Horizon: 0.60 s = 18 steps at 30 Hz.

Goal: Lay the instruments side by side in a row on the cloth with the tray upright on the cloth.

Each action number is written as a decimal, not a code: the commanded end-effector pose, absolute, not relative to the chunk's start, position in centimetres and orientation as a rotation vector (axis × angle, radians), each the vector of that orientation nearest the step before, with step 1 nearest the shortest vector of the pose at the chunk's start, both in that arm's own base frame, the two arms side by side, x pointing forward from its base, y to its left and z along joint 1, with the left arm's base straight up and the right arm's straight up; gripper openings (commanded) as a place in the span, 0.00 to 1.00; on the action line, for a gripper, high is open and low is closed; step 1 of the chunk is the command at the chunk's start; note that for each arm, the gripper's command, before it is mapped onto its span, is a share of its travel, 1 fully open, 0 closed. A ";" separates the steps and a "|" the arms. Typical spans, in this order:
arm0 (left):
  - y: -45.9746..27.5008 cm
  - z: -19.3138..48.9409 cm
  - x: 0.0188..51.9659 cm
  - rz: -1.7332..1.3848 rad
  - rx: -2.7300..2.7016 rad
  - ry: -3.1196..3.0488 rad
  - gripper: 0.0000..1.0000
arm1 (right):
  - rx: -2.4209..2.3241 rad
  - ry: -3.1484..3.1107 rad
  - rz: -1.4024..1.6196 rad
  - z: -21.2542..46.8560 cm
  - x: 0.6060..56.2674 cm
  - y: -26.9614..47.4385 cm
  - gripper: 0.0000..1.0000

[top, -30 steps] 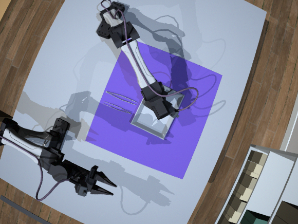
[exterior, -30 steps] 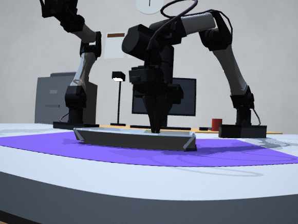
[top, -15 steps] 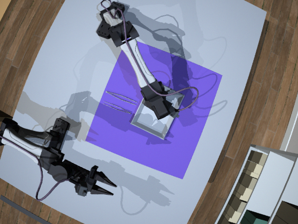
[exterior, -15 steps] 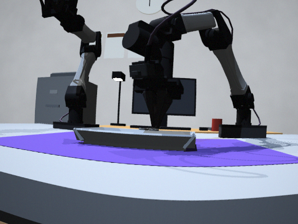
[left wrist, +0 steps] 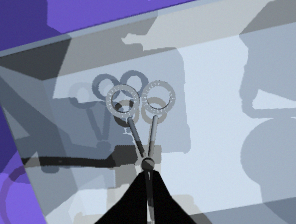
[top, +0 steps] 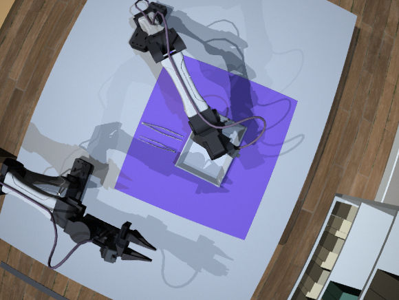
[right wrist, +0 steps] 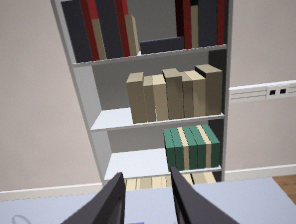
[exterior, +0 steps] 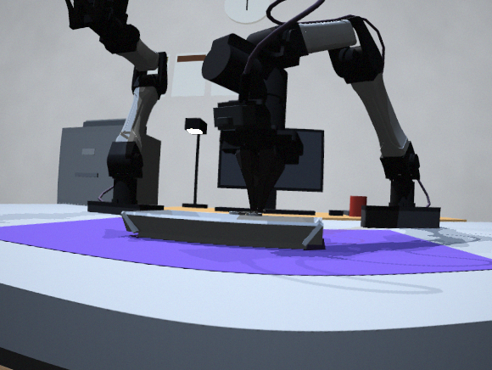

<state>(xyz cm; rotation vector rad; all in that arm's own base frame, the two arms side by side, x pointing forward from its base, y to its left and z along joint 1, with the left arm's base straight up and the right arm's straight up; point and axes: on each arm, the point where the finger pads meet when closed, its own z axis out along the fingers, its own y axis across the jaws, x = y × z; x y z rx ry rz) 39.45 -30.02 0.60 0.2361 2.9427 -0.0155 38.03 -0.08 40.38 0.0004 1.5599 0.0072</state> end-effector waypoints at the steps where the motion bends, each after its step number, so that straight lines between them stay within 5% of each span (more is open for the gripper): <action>1: -30.3 2.6 39.3 -0.062 0.217 2.924 0.06 | -0.004 1.473 0.024 42.6 37.7 0.1 0.33; 18: -30.3 2.5 39.2 -0.061 0.217 2.925 0.06 | -0.004 1.473 0.024 42.6 37.7 0.1 0.33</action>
